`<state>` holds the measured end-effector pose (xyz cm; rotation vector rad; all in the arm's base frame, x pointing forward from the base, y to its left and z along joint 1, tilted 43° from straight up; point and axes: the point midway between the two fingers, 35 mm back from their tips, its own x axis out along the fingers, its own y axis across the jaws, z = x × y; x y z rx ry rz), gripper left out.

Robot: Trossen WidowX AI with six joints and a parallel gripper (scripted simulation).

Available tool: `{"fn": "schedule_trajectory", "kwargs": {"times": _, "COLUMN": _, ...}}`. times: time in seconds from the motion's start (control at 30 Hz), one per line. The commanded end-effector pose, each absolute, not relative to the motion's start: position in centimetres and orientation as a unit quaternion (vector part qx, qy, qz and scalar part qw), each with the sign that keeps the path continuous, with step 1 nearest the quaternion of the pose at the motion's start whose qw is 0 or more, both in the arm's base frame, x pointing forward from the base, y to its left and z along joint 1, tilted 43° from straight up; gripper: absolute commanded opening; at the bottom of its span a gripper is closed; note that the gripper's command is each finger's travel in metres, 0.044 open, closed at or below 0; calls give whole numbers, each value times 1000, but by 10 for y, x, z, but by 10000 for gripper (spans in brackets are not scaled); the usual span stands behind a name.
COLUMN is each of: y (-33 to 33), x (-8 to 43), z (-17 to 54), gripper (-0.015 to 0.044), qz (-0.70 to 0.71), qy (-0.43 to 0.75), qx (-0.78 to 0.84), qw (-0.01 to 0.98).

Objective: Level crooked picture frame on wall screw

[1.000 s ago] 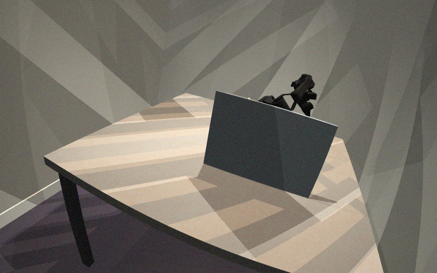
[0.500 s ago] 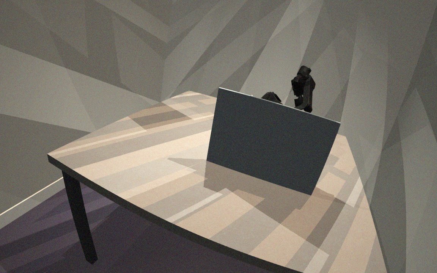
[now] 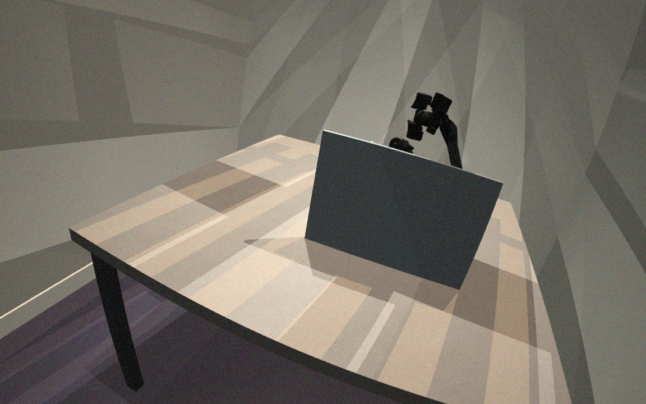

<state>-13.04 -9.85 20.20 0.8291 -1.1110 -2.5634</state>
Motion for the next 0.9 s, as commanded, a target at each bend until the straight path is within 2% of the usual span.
{"fn": "schedule_trajectory", "kwargs": {"times": 0.0, "y": -134, "x": -101, "z": 195, "gripper": 260, "qz": -816, "qy": -409, "qx": 351, "qw": 208}}
{"fn": "schedule_trajectory", "kwargs": {"times": 0.23, "y": -173, "x": -31, "z": 188, "gripper": 260, "qz": -684, "qy": -425, "qx": 485, "qw": 342}}
{"fn": "schedule_trajectory", "kwargs": {"times": 0.43, "y": -179, "x": 40, "z": 185, "gripper": 260, "qz": -547, "qy": -396, "qx": 606, "qw": 420}}
{"fn": "schedule_trajectory", "kwargs": {"times": 0.63, "y": -156, "x": 109, "z": 184, "gripper": 260, "qz": -400, "qy": -329, "qx": 722, "qw": 458}}
{"fn": "schedule_trajectory", "kwargs": {"times": 0.87, "y": -98, "x": 172, "z": 184, "gripper": 260, "qz": -229, "qy": -204, "qx": 836, "qw": 455}}
